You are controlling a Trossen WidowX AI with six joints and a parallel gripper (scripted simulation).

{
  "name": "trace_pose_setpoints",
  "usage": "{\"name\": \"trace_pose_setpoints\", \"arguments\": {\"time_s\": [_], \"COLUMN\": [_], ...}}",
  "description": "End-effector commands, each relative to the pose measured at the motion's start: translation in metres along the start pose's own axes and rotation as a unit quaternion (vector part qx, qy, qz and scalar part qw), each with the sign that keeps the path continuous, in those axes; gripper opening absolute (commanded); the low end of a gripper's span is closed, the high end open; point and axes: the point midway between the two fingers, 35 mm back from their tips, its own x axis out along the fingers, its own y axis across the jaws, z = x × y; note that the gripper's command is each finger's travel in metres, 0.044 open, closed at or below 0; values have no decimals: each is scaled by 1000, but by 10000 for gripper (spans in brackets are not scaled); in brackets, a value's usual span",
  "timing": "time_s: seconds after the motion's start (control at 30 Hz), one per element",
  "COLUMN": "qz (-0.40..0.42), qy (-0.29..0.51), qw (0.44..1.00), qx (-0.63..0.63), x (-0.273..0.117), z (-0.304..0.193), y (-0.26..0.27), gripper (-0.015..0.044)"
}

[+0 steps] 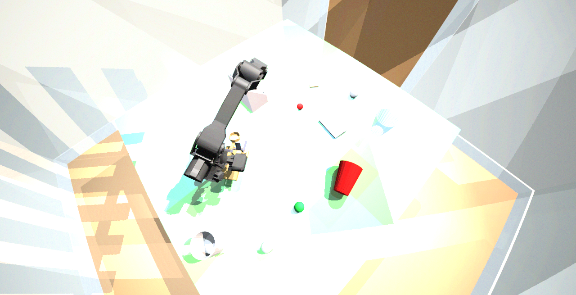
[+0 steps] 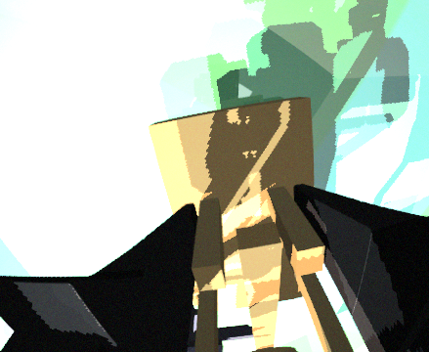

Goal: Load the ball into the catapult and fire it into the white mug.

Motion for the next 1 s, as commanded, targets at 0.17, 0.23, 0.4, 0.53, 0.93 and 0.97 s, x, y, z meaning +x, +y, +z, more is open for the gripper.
{"name": "trace_pose_setpoints", "arguments": {"time_s": [0.17, 0.23, 0.4, 0.53, 0.93, 0.97], "qz": [-1, -1, -1, -1, 0, -2], "qy": [3, 3, 3, 3, 4, 5], "qw": [1000, 1000, 1000, 1000, 1000, 1000], "qx": [-1, -1, -1, -1, 0, -3], "x": [9, 13, 21, 28, 47, 44], "z": [0, 0, 0, 0, -1, -1], "y": [0, 1, 1, 1, 1, 1], "gripper": [0, 0, 0, 0, 0, 0]}}
